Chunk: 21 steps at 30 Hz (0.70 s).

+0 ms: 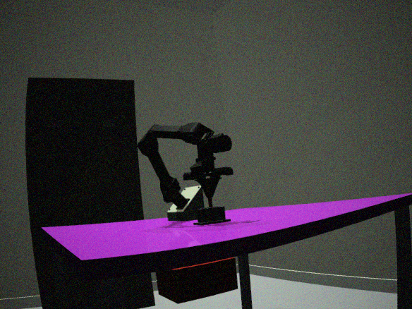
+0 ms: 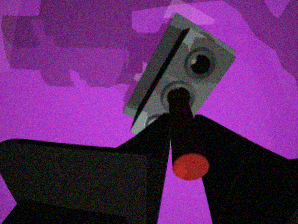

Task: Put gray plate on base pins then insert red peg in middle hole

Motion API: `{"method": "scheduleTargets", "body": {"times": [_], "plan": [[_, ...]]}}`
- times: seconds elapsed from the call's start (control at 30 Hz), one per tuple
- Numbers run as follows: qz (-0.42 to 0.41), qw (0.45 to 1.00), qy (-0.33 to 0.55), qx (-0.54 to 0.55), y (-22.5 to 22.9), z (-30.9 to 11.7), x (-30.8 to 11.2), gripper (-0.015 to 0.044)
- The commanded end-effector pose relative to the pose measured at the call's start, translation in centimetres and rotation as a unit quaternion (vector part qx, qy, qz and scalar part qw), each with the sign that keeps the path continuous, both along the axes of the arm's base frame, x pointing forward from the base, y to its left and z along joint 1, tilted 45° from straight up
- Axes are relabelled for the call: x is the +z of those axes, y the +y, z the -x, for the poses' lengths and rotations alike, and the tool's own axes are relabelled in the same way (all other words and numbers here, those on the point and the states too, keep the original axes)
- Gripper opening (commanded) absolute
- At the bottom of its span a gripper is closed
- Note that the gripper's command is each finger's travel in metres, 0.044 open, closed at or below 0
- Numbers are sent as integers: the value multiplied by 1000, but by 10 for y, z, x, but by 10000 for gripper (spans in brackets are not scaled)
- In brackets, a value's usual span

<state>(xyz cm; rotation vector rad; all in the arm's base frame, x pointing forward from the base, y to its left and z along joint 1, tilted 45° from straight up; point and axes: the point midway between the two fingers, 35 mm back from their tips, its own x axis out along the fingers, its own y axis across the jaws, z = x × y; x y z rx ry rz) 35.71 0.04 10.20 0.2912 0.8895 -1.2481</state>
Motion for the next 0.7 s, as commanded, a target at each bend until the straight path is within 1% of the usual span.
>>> {"method": "scheduleTargets", "body": {"times": [0.0, 0.13, 0.17, 0.67], "plan": [[0, 1000, 0, 0, 0, 0, 0, 26], [0, 1000, 0, 0, 0, 0, 0, 131], [0, 1000, 0, 0, 0, 0, 0, 150], [1, 1000, -2, 3, 3, 0, 3, 150]]}}
